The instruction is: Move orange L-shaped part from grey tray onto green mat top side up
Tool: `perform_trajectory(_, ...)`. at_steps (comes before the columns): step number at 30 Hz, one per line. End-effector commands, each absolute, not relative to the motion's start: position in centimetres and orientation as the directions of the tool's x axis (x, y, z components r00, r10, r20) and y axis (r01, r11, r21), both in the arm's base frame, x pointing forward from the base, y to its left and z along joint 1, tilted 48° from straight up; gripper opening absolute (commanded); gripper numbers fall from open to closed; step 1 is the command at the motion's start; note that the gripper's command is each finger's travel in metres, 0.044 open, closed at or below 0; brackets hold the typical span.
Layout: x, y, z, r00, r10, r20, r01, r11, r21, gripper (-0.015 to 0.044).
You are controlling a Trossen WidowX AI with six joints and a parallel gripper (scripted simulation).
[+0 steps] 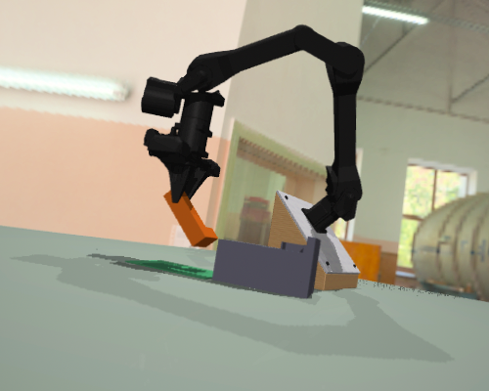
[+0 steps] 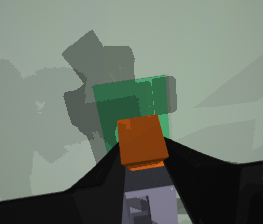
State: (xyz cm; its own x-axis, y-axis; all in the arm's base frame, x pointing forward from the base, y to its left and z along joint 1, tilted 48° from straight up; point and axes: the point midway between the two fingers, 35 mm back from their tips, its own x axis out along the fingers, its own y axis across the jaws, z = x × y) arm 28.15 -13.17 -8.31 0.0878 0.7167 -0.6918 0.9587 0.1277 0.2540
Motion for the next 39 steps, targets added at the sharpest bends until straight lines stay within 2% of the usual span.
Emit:
perform_trajectory(1, 28.1, -12.4, -8.7, 0.085, 0.723, -0.685, 0.96, 0.125, 0.251, 0.0)
perform_trajectory(39, 28.4, -10.0, -11.0, 0.085, 0.724, -0.684, 0.96, 0.125, 0.252, 0.0)
